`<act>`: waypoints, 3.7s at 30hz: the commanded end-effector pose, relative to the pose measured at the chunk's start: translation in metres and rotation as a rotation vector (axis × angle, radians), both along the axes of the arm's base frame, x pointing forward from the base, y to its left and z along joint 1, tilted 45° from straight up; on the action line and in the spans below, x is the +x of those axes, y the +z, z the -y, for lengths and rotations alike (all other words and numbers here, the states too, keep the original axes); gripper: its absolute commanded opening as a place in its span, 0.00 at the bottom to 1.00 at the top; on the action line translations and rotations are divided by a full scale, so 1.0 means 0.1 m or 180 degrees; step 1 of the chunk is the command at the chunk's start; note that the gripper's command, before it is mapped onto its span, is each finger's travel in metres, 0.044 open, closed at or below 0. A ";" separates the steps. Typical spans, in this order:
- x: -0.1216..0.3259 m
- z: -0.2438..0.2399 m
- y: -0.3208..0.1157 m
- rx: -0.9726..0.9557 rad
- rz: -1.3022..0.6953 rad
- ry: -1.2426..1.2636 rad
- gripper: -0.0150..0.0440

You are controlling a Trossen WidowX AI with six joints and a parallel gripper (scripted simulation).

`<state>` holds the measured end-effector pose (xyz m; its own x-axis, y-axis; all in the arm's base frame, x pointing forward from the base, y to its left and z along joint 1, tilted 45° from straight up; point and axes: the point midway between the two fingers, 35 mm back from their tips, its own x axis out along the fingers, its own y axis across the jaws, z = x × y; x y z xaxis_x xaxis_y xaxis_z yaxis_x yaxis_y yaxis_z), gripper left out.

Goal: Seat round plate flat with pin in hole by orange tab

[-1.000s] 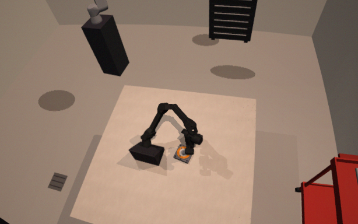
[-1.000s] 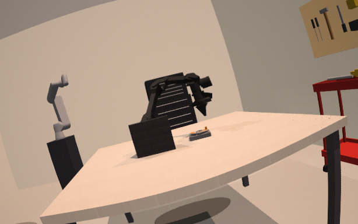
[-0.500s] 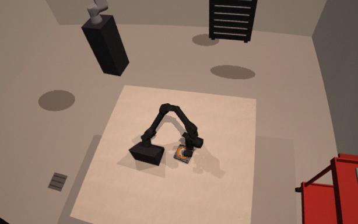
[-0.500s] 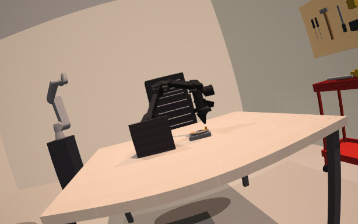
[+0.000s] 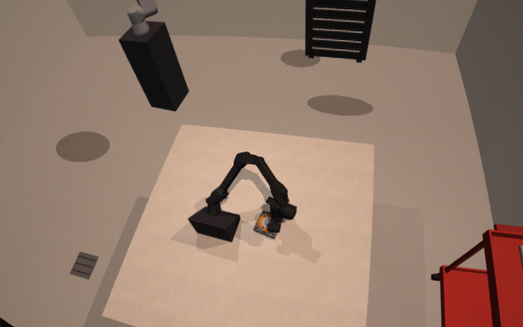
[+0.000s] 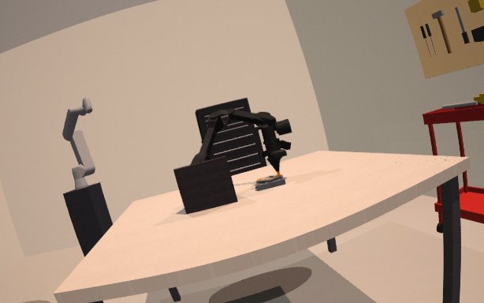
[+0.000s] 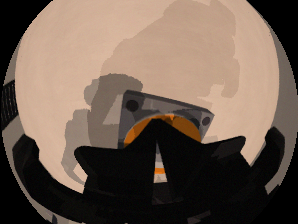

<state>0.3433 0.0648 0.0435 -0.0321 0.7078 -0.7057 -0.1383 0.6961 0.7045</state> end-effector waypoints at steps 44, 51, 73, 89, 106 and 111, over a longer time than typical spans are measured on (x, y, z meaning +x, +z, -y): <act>-0.04 0.31 -0.32 -0.0002 0.0007 0.0016 0.25; -0.07 0.35 -0.35 -0.0003 0.0007 0.0016 0.25; -0.17 0.45 -0.41 -0.0005 0.0005 0.0016 0.25; -0.26 0.50 -0.45 -0.0006 0.0004 0.0016 0.25; -0.33 0.52 -0.46 -0.0007 0.0003 0.0016 0.25; -0.34 0.53 -0.47 -0.0007 0.0002 0.0016 0.25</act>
